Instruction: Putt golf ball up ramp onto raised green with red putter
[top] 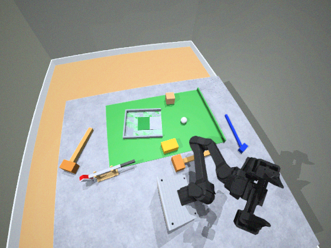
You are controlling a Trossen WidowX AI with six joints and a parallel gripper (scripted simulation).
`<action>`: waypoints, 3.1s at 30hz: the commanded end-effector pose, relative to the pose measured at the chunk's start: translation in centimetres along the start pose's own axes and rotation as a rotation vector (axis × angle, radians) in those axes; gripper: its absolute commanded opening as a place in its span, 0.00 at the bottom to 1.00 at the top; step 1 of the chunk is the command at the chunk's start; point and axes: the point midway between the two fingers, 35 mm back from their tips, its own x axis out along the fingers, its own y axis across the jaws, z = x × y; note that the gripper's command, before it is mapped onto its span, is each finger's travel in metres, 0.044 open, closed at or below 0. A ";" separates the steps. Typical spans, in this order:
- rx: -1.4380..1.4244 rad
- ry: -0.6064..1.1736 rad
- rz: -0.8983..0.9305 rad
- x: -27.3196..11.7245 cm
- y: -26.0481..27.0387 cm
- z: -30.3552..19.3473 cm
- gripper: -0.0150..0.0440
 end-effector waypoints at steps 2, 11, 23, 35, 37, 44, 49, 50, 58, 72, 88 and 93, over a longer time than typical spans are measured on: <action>-0.068 -0.021 -0.009 0.4 -0.2 0.2 1.00; -0.898 -0.299 -0.273 5.6 -3.6 5.3 1.00; -1.657 -0.519 -1.018 8.4 -6.4 19.6 1.00; -1.773 -0.426 -1.747 3.5 -6.5 32.7 1.00; -1.758 -0.384 -1.868 2.2 -6.4 34.7 1.00; -1.542 -0.076 -2.357 -5.9 -6.0 42.4 1.00; -1.284 0.222 -2.565 -12.9 -6.2 45.9 1.00; -1.227 0.286 -2.590 -14.3 -6.3 46.4 1.00; -0.763 0.804 -2.559 -26.3 -8.8 48.1 1.00; -0.605 0.986 -2.443 -31.3 -10.6 47.7 1.00; -0.603 0.987 -2.445 -35.3 -11.9 48.1 1.00; -0.603 0.987 -2.445 -35.7 -12.1 48.2 1.00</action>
